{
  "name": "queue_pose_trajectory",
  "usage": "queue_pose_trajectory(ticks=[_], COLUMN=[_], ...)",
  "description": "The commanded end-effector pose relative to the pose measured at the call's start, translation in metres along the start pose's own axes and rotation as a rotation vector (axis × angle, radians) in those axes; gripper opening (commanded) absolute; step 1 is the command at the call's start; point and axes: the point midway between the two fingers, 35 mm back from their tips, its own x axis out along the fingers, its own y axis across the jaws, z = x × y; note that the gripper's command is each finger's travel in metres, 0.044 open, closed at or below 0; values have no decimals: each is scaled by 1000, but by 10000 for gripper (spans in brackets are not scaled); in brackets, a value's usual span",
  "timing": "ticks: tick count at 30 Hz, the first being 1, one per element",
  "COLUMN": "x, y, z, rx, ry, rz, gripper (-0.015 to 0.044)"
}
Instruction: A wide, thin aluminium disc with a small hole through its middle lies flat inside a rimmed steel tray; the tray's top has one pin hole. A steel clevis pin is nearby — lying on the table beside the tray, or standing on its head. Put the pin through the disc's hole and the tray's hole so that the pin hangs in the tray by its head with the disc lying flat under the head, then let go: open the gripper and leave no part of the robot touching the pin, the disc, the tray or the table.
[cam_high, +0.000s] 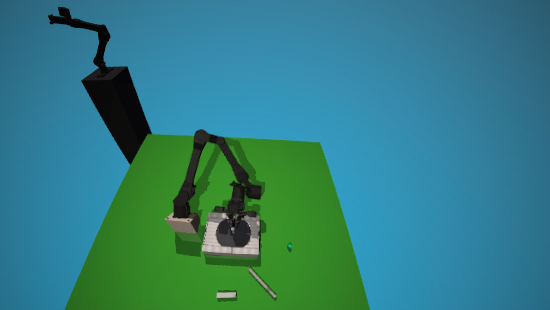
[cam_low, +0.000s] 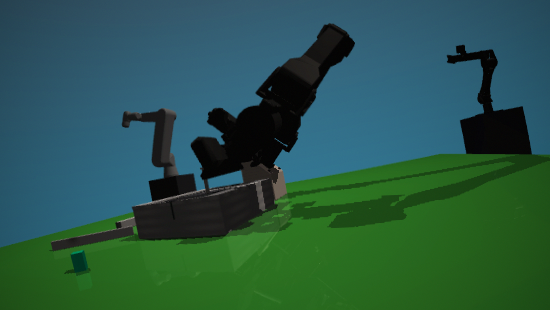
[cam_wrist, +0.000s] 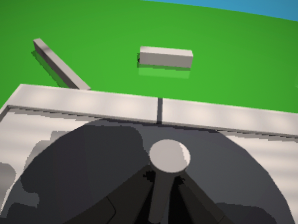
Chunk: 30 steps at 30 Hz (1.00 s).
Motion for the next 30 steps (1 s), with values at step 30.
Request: queue_pose_trajectory(ticks=[30], x=[-1], y=[1], z=[-2], rx=[7], ry=[4], rz=[0], gripper=[0])
